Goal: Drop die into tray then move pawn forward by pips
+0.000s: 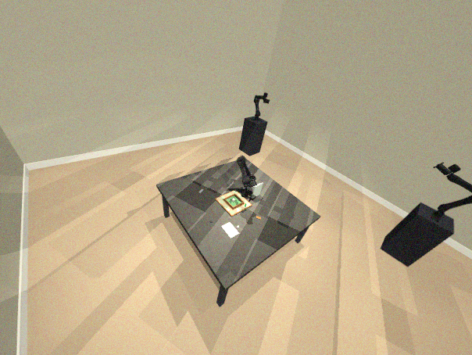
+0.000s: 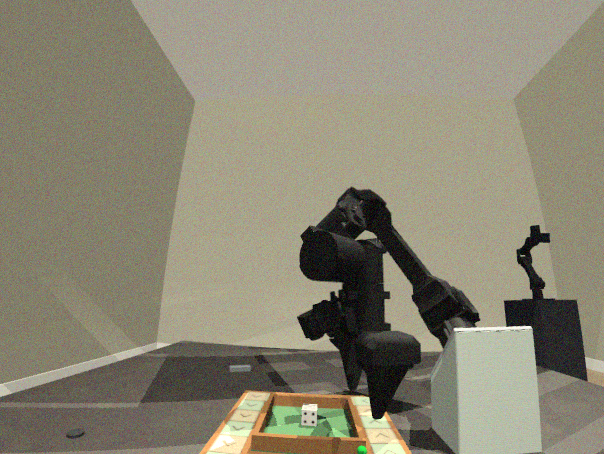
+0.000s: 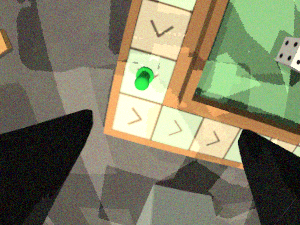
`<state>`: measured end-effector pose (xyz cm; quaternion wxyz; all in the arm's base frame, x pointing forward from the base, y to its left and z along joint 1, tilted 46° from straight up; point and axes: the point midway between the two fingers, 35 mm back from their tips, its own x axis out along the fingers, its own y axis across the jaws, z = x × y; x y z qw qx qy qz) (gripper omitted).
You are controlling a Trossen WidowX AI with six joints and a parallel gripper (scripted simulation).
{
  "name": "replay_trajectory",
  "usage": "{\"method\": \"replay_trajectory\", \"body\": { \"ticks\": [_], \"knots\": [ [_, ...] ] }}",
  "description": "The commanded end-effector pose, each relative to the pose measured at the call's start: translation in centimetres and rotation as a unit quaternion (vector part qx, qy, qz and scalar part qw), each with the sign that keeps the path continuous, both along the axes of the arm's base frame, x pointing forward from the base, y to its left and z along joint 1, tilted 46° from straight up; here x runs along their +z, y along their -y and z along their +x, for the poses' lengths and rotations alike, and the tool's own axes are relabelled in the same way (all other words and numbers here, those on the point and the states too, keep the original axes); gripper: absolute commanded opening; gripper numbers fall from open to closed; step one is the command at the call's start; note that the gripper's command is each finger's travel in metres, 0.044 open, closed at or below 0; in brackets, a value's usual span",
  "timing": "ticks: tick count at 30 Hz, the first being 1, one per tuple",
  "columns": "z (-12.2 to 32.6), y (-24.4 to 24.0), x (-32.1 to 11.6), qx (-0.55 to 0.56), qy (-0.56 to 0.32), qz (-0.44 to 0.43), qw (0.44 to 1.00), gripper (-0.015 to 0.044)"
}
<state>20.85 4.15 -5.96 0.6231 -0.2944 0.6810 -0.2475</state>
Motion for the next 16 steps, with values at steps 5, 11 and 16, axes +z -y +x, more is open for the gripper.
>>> {"method": "replay_trajectory", "body": {
  "ticks": [5, 11, 16],
  "knots": [
    [-2.6, 1.1, 8.2, -0.05, 0.051, -0.001, 0.997, 0.044],
    [-2.8, 1.2, 9.3, -0.053, 0.062, 0.001, 0.997, 0.044],
    [-2.8, 1.2, 9.3, -0.053, 0.062, 0.001, 0.997, 0.044]
  ]
}}
